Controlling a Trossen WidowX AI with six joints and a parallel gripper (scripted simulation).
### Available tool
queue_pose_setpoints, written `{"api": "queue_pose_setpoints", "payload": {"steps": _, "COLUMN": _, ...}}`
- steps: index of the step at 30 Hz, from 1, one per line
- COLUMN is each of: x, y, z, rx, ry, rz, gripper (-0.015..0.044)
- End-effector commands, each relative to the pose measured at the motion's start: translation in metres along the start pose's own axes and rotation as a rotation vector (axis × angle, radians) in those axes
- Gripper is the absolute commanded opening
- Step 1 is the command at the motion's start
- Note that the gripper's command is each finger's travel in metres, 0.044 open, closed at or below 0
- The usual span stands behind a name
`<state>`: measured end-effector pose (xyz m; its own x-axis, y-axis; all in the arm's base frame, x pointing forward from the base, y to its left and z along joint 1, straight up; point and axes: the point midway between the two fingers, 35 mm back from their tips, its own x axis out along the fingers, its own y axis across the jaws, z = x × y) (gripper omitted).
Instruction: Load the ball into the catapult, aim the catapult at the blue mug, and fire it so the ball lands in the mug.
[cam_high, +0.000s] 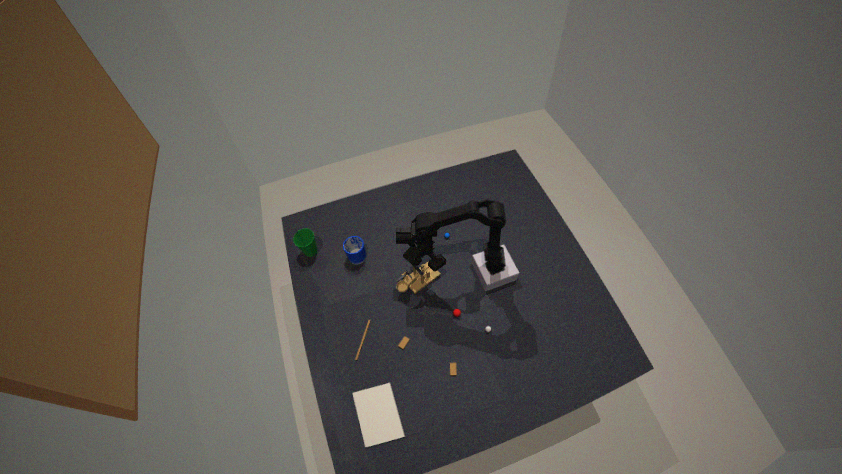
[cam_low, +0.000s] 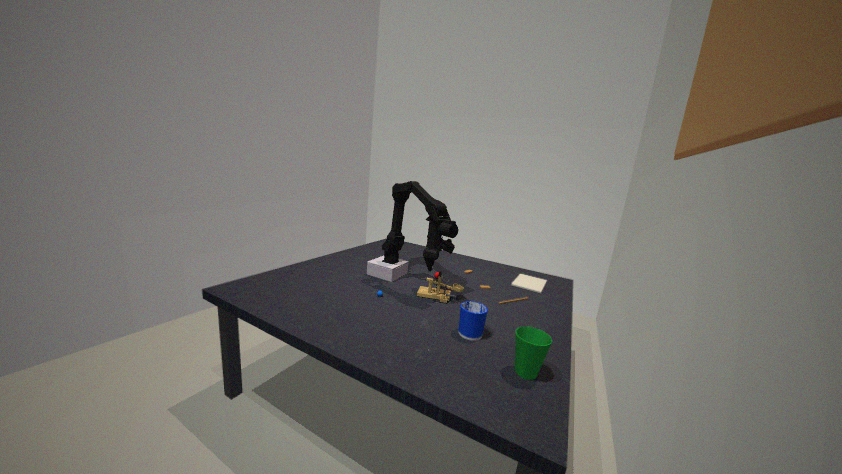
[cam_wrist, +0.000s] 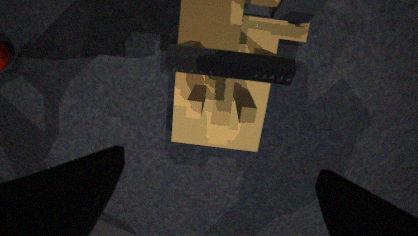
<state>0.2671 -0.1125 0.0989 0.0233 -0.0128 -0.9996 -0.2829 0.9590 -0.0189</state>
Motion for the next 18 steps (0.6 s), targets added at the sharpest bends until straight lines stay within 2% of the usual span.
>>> {"api": "queue_pose_setpoints", "payload": {"steps": 1, "x": 0.019, "y": 0.001, "z": -0.001, "rx": 0.006, "ry": 0.0, "rz": 0.0, "gripper": 0.044}}
{"api": "queue_pose_setpoints", "payload": {"steps": 4, "x": 0.042, "y": 0.001, "z": -0.002, "rx": 0.006, "ry": 0.001, "rz": 0.0, "gripper": 0.044}}
{"api": "queue_pose_setpoints", "payload": {"steps": 18, "x": 0.057, "y": 0.001, "z": -0.001, "rx": 0.006, "ry": 0.001, "rz": 0.0, "gripper": 0.044}}
